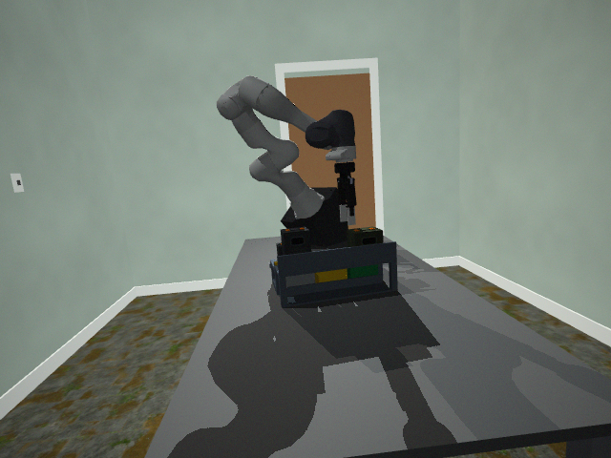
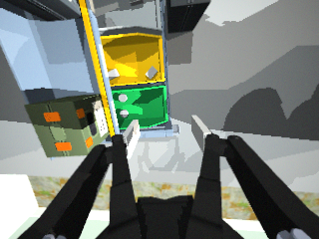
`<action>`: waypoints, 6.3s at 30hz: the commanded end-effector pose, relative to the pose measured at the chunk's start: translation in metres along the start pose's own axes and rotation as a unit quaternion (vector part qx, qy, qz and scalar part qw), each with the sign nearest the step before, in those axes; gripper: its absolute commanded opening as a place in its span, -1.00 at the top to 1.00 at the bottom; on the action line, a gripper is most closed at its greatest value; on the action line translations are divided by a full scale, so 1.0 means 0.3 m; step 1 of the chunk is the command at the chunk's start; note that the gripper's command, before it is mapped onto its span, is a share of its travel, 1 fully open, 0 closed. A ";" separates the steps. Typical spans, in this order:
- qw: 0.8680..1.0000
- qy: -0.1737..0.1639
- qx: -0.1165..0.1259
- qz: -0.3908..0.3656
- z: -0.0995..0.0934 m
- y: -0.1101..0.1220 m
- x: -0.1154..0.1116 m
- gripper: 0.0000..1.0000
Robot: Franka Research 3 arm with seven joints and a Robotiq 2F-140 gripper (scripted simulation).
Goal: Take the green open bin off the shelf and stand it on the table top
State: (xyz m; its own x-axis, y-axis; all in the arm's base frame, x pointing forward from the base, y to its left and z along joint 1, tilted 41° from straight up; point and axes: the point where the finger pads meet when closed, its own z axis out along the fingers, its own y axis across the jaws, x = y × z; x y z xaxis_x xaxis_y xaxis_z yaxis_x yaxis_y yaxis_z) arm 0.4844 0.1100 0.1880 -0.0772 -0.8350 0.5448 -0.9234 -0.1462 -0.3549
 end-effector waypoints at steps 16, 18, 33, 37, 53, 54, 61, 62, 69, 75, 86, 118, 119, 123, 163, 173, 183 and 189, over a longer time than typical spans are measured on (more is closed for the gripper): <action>1.000 0.001 0.000 0.004 -0.024 0.003 0.005 -0.15; 1.000 0.001 0.000 0.004 -0.024 0.003 0.005 -0.15; 1.000 0.001 0.000 0.004 -0.032 0.007 0.008 -0.15; 1.000 0.001 0.000 0.004 -0.032 0.007 0.008 -0.15; 1.000 0.001 0.000 0.004 -0.036 0.009 0.010 -0.15; 1.000 0.001 0.000 0.004 -0.036 0.009 0.010 -0.15; 1.000 0.001 0.000 0.004 0.149 0.006 0.008 -0.15; 1.000 0.001 0.000 0.004 0.149 0.006 0.008 -0.15; 1.000 0.001 0.000 0.004 0.149 0.006 0.008 -0.15; 1.000 0.001 -0.001 0.002 0.266 0.006 0.009 -0.15; 1.000 0.001 0.000 0.004 0.295 0.005 0.007 -0.15; 1.000 0.001 0.000 0.004 0.243 0.005 0.007 -0.15; 1.000 0.001 0.000 0.004 0.243 0.005 0.007 -0.15; 1.000 0.000 0.000 0.006 0.244 0.004 0.006 -0.15; 1.000 0.000 0.000 0.007 0.233 0.006 0.008 -0.15; 1.000 0.000 0.000 0.007 0.233 0.006 0.008 -0.15; 1.000 0.001 0.000 0.004 0.333 0.006 0.009 -0.15; 1.000 0.001 0.000 0.004 0.333 0.006 0.009 -0.15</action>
State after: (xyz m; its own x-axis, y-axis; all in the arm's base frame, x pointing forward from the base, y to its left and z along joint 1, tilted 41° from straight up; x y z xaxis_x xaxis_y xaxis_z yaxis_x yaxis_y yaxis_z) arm 0.5187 0.0533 0.1134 -0.0752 -0.8314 0.5506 -0.9252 -0.1477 -0.3494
